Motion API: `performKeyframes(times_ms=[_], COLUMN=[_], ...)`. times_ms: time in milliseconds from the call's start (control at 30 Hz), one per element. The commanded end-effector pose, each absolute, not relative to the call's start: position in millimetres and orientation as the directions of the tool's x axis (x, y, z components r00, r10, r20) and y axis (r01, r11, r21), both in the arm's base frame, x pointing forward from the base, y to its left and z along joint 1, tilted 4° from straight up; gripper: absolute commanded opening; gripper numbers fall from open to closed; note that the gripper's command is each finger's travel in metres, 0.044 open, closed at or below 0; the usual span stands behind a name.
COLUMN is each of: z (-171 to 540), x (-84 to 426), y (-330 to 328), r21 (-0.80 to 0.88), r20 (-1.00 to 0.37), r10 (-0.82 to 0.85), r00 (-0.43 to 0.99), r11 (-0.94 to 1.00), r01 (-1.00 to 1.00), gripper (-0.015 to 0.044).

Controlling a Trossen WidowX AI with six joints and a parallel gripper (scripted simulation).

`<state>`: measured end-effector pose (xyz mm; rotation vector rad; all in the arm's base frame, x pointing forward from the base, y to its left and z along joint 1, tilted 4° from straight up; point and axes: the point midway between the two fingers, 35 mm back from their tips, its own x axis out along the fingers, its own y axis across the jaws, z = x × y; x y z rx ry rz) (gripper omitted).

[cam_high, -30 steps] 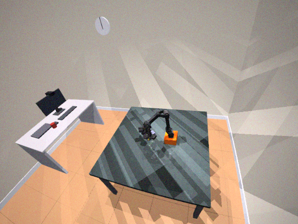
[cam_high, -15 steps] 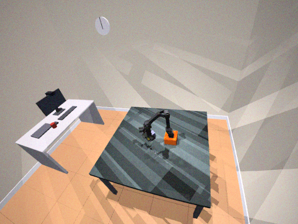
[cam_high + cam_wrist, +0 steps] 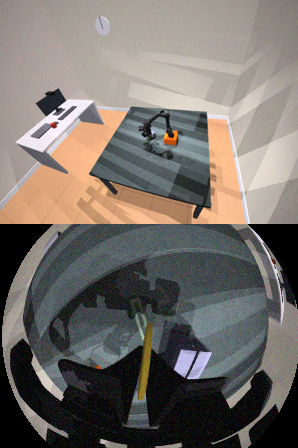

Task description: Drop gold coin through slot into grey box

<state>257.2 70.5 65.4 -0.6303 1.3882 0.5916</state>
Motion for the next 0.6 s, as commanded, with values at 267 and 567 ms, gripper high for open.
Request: performKeyframes(times_ms=[267, 567], z=[66, 66], x=[266, 271], y=[40, 16], r21=[-0.056, -0.057], r20=[-0.996, -0.996], r10=[0.013, 0.011], r00=[0.091, 0.091], r11=[0.701, 0.701], r01=[-0.711, -0.710], gripper=[0.0000, 0.0000])
